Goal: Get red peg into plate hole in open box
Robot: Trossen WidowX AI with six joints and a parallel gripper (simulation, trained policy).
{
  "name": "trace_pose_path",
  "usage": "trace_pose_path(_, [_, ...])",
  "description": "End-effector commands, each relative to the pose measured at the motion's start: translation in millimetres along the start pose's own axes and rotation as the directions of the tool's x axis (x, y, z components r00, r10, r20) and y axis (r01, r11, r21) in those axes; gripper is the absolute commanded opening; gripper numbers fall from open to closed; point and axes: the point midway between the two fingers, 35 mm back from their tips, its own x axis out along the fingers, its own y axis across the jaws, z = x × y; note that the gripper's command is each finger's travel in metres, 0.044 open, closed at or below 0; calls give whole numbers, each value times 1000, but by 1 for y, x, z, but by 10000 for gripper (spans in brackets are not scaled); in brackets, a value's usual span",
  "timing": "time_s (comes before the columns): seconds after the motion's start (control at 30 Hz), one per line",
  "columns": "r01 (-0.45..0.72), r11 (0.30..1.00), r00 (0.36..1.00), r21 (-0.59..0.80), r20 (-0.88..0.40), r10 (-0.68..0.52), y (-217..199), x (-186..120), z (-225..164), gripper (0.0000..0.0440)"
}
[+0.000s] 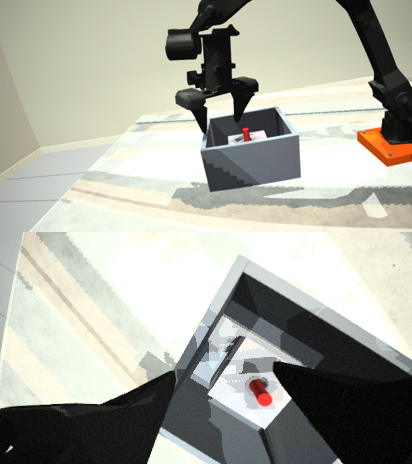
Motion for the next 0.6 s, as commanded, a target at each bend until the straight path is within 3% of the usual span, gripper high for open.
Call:
trace_pose_path(0.0, [-11,1000,1000,-4,-14,11,7,-4,2,440])
trace_pose_path(0.57, [-4,999,995,33,-99,8,38,-21,8,440])
